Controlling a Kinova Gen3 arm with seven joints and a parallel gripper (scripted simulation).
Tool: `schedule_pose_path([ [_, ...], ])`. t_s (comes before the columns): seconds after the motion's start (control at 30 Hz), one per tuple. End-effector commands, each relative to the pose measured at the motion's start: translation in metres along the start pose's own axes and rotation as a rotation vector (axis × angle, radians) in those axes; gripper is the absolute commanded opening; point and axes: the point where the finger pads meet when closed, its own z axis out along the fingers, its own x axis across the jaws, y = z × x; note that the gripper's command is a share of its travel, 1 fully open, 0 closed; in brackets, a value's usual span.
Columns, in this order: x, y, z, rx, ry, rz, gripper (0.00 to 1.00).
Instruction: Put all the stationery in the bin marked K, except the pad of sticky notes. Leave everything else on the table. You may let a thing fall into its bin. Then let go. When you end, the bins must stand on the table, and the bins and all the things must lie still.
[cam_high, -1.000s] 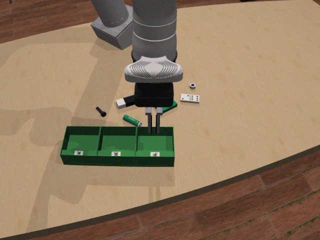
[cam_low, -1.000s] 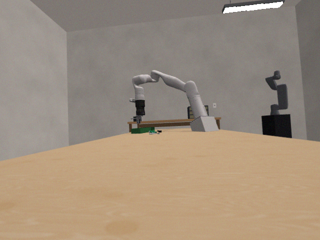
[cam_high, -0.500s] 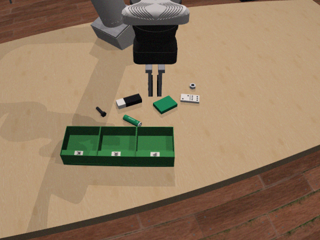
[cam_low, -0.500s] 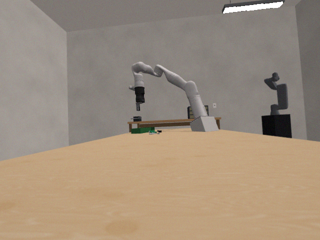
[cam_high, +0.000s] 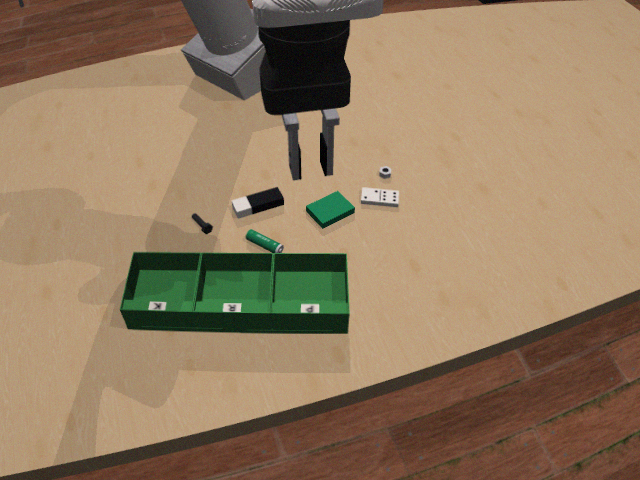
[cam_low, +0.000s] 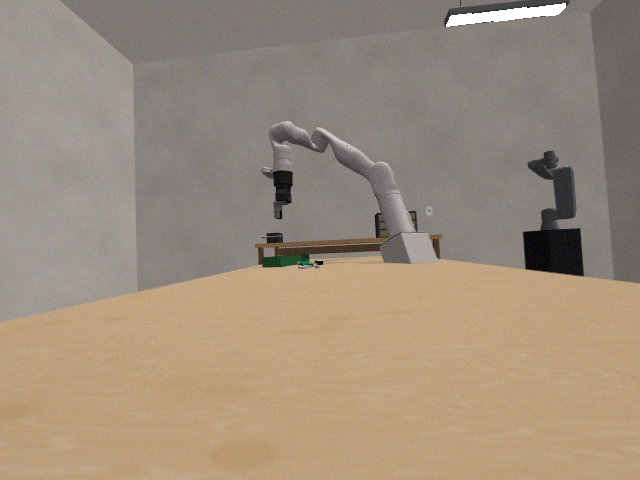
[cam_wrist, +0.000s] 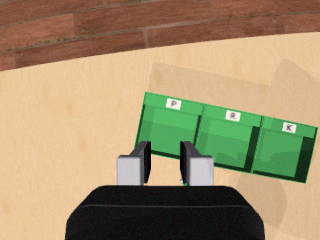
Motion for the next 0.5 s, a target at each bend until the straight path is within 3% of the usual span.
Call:
schedule_pose_path([
  [0.0,0.014,0.021,0.017,-0.010,0.009,-0.102,0.75],
  [0.1,0.018,0.041,0.031,-0.010,0.008,-0.252,0.75],
  [0.17,0.018,0.041,0.031,-0.010,0.008,-0.252,0.75],
  [0.47,0.030,0.101,0.074,-0.012,0.006,-0.702,0.75],
])
